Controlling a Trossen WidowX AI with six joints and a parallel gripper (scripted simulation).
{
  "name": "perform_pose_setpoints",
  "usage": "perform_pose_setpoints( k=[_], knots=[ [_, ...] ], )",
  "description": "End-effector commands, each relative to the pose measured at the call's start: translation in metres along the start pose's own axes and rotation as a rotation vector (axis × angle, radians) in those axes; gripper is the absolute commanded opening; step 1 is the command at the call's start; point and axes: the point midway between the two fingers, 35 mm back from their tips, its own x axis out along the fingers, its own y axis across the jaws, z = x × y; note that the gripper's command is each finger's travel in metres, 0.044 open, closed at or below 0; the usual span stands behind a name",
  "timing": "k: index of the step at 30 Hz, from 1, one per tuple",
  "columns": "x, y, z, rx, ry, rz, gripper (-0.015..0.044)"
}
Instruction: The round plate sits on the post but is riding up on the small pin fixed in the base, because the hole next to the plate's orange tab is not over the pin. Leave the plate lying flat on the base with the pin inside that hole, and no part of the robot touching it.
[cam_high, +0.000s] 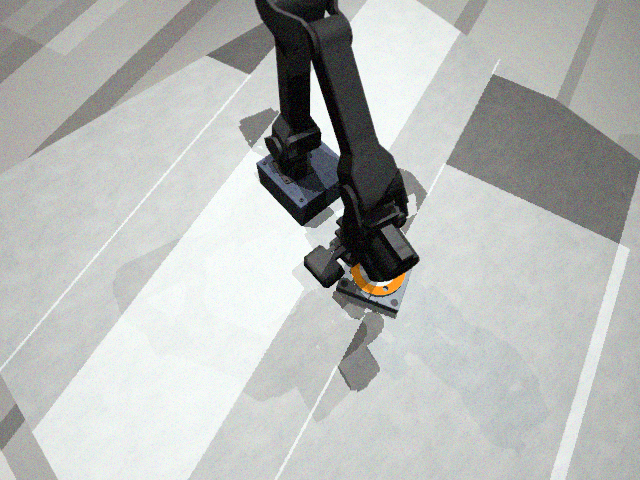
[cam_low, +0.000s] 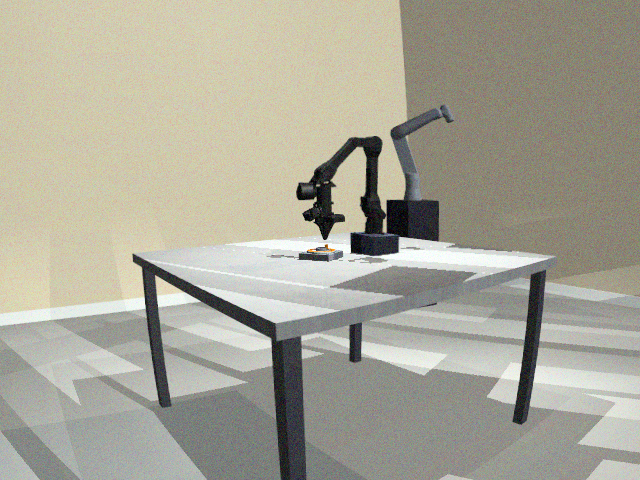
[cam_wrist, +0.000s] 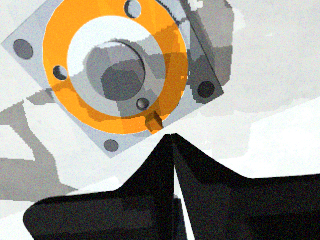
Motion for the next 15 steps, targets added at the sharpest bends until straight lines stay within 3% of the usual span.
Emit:
perform_pose_setpoints(
  k=[1, 15],
  knots=[
    [-0.0213, 0.0001, -0.0005, -0.002, -0.013, 0.002, 0.0000],
    [-0.0155, -0.0009, 0.0012, 0.002, -0.012, -0.002, 0.0000]
  ],
)
